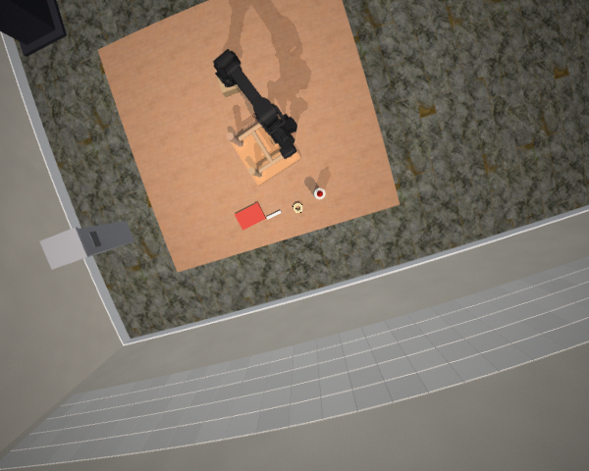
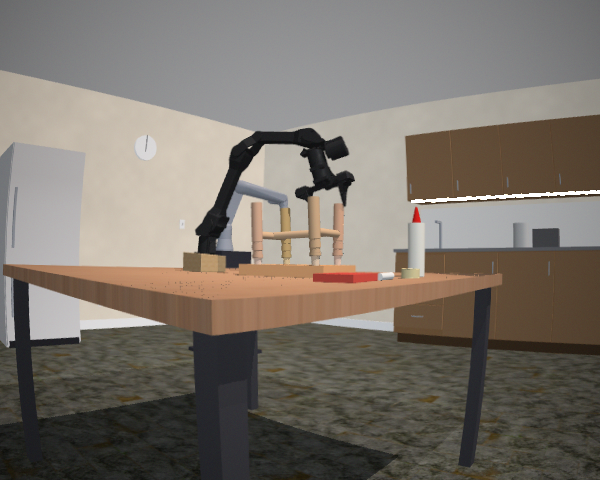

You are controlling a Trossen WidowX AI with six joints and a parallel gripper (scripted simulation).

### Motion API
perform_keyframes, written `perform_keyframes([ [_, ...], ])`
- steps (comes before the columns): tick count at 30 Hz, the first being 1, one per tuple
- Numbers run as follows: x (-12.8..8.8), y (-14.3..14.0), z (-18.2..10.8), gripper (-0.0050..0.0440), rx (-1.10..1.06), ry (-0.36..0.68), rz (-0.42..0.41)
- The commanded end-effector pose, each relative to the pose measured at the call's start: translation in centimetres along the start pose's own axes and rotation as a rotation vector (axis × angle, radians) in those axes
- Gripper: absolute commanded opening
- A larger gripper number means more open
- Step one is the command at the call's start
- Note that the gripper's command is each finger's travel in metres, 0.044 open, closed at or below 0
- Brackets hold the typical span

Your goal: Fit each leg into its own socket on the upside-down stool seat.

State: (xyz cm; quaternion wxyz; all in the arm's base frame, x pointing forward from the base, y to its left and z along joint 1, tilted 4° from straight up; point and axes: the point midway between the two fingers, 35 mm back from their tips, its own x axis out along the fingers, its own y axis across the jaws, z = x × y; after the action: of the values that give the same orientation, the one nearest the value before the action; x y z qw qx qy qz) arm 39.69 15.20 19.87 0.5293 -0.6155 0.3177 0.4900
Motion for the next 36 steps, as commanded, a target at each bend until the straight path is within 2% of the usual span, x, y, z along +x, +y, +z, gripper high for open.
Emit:
perform_keyframes([
  [1, 0.4, 0.8, 0.0, 0.0440, 0.003, 0.002, 0.025],
  [13, 0.3, 1.0, 0.0, 0.0440, 0.003, 0.002, 0.025],
  [23, 0.3, -0.5, 0.0, 0.0440, 0.000, 0.000, 0.006],
  [31, -2.5, -1.3, 0.0, 0.0440, 0.000, 0.000, 0.006],
  [36, -2.7, -1.4, 0.0, 0.0440, 0.000, 0.000, 0.006],
])
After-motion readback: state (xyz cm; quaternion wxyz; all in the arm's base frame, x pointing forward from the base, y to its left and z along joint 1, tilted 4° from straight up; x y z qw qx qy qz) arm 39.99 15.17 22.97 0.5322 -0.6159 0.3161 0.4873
